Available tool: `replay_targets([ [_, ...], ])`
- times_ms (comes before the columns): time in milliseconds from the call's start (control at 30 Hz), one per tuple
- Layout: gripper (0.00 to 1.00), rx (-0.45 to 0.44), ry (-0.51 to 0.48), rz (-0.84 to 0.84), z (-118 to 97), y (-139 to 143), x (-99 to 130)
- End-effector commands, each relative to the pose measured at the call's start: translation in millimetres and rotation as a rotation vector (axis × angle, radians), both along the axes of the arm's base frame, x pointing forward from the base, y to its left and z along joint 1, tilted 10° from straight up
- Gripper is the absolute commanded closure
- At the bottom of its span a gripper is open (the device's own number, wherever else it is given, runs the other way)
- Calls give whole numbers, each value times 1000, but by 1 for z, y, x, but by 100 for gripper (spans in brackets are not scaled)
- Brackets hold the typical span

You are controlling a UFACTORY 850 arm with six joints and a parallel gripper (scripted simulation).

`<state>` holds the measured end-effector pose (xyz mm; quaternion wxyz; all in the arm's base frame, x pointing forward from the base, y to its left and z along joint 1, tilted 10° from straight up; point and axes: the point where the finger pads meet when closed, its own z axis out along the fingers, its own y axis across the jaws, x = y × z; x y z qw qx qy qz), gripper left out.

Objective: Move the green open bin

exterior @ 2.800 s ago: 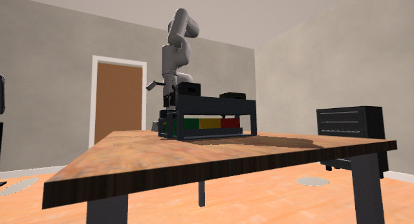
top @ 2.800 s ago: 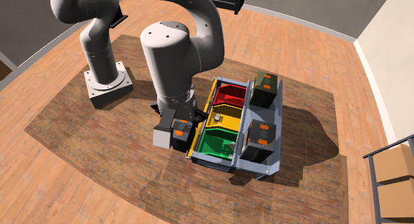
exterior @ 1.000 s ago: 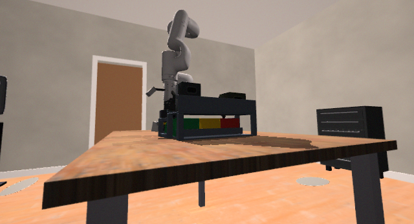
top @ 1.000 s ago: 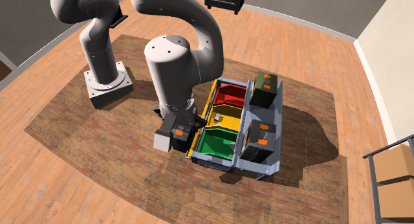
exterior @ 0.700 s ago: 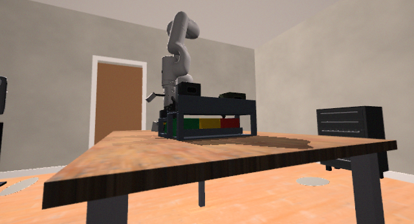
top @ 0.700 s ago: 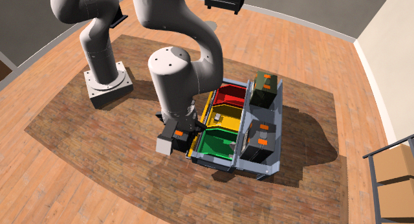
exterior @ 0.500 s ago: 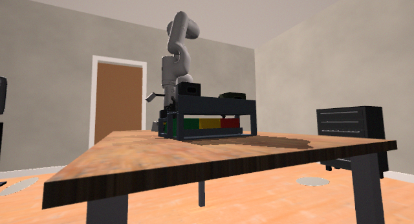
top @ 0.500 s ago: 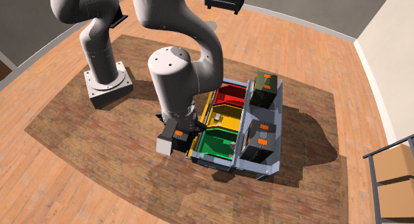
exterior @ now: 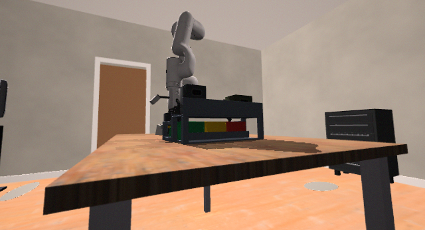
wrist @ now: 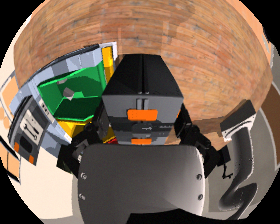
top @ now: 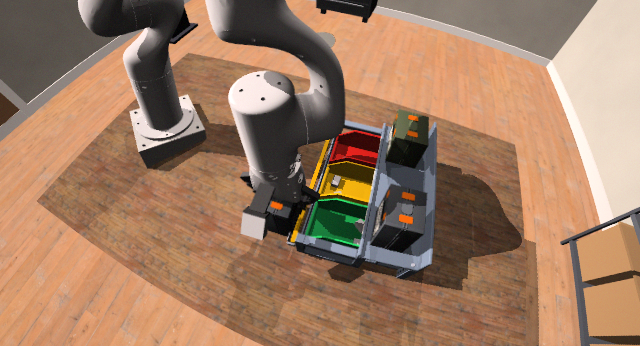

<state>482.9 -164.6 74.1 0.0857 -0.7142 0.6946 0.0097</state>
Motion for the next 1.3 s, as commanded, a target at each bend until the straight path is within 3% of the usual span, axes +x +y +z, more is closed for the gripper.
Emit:
replay_targets([
  [0,0,-1,-2,0,1,0,1],
  [633,0,-1,-2,0,2,-1,1],
  [667,100,-1,-2,0,2,-1,1],
  [1267,100,-1,-2,0,2,-1,1],
])
